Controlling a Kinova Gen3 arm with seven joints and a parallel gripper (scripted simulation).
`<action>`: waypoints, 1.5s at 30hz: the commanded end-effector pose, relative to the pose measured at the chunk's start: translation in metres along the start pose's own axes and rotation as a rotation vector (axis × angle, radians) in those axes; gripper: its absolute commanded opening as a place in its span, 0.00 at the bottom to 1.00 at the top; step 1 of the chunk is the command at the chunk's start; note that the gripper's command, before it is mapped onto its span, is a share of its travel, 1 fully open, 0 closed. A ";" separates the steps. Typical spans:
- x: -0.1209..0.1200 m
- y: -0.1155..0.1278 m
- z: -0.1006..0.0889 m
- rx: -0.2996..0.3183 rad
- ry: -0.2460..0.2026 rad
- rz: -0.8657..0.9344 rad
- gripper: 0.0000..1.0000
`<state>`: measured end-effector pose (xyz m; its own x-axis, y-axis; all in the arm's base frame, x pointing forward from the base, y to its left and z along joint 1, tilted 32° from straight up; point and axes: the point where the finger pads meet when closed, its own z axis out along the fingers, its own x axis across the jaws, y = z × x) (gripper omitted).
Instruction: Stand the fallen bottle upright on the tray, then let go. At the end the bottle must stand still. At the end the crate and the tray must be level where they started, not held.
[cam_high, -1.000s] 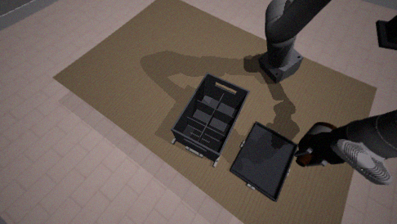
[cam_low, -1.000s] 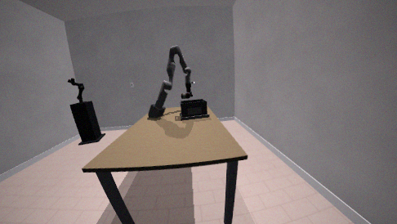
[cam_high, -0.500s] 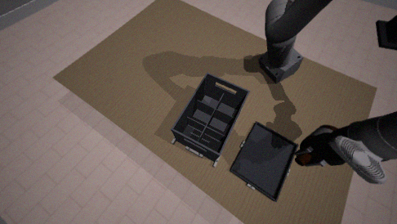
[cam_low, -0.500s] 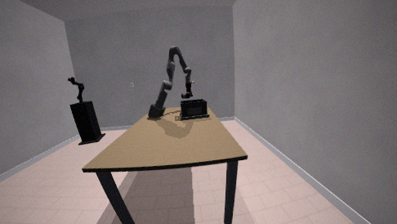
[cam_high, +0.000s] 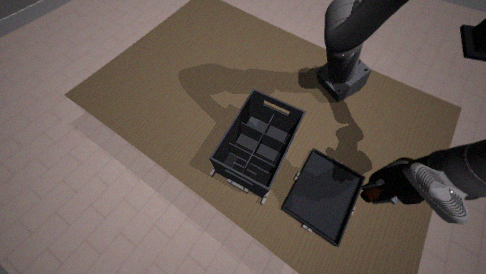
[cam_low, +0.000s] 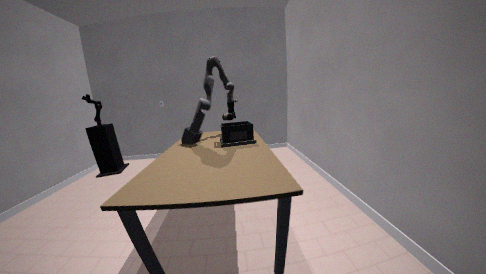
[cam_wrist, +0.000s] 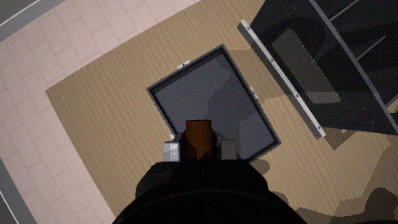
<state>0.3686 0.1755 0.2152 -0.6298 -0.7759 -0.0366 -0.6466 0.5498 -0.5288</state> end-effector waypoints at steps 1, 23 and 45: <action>0.000 0.000 0.000 0.001 -0.001 0.000 0.00; 0.000 0.000 0.000 0.001 -0.001 0.000 0.00; 0.000 0.000 0.000 0.001 0.000 0.035 0.00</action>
<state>0.3684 0.1754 0.2151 -0.6483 -0.7596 -0.0517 -0.6285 0.5723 -0.5268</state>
